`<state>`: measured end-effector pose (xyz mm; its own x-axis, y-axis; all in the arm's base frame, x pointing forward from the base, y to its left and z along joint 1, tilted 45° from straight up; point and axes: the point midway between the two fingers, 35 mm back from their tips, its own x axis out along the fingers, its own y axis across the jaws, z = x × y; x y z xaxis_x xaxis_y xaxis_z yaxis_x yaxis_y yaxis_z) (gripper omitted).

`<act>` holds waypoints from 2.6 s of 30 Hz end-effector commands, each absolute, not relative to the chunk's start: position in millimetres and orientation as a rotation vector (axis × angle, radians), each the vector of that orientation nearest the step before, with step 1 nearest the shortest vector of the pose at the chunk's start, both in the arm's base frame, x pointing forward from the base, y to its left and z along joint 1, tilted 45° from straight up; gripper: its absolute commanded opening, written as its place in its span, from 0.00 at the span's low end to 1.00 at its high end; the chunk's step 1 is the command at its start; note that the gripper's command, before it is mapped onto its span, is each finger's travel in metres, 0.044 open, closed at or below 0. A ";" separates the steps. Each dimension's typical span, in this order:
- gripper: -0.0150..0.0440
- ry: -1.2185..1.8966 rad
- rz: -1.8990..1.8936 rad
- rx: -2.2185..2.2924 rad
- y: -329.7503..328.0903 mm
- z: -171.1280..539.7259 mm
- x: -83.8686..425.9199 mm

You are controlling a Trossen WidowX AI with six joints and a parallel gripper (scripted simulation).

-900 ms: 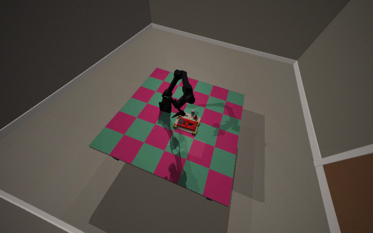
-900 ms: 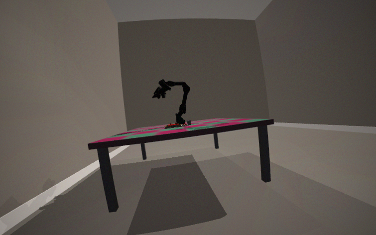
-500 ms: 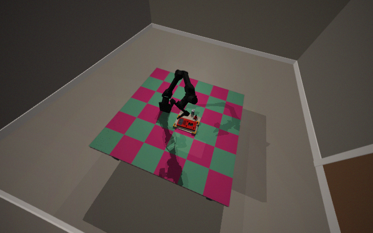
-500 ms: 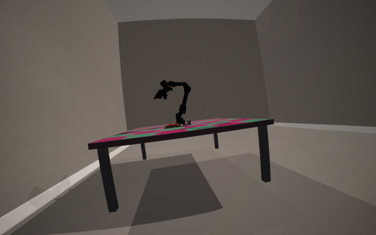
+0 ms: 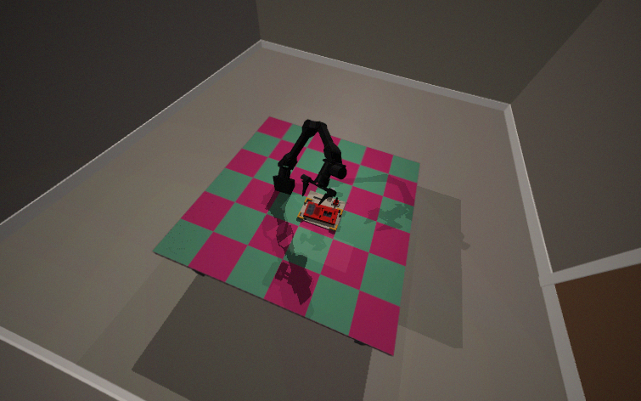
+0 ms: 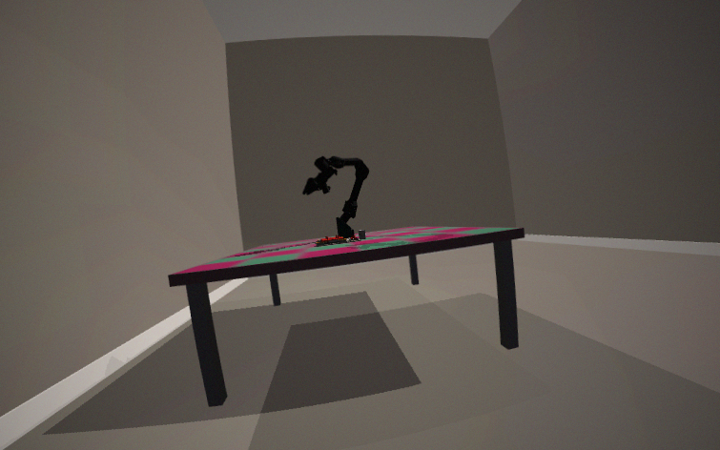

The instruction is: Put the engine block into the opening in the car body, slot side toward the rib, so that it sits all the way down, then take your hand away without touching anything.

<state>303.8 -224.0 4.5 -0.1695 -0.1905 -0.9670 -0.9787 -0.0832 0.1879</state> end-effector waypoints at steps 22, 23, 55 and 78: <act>1.00 1.366 0.994 -0.617 -92.4 20.6 322.5; 1.00 1.367 0.984 -0.584 -87.0 21.8 322.6; 1.00 1.561 0.735 0.492 67.5 83.1 302.5; 1.00 1.561 0.737 0.495 120.0 31.3 295.1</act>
